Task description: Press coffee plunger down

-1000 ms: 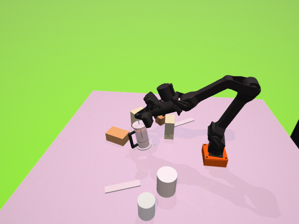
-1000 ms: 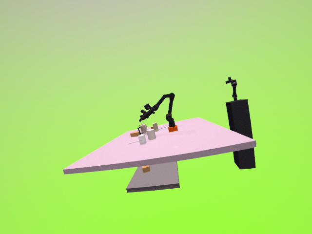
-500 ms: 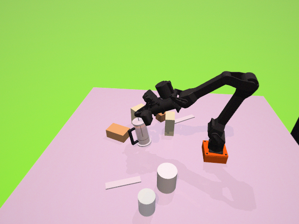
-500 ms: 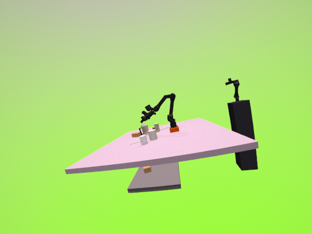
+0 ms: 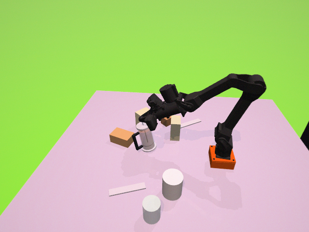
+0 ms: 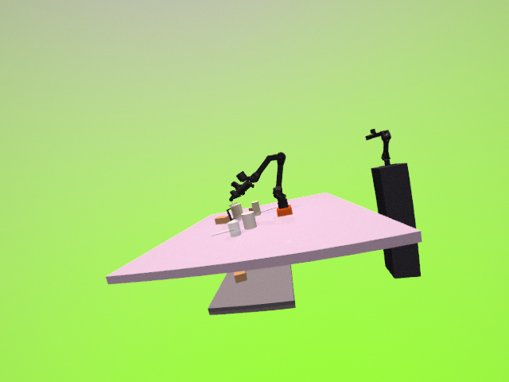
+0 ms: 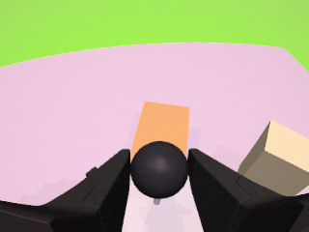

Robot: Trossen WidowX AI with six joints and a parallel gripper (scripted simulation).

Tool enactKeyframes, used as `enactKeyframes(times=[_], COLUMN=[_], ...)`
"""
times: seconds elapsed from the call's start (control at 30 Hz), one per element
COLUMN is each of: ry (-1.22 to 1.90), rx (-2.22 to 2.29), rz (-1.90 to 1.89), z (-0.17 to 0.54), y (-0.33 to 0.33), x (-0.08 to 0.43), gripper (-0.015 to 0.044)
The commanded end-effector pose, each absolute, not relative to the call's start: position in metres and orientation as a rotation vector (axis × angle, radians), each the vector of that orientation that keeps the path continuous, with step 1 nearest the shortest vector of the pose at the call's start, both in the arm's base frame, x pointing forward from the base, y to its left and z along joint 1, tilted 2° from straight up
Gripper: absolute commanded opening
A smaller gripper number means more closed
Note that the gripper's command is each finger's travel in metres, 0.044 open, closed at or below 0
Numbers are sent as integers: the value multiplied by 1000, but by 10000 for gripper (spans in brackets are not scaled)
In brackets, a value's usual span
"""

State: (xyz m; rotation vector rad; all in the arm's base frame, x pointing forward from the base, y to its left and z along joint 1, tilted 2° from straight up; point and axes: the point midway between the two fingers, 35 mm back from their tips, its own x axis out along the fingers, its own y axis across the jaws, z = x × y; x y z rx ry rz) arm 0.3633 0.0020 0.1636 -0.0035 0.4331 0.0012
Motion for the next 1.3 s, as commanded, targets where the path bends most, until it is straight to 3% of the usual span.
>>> enactKeyframes(times=[0.0,1.27], ry=[464,448], rx=[-9,-4], rz=[3,1], z=[154,161], y=[2,2], x=[363,367], gripper=[119,119])
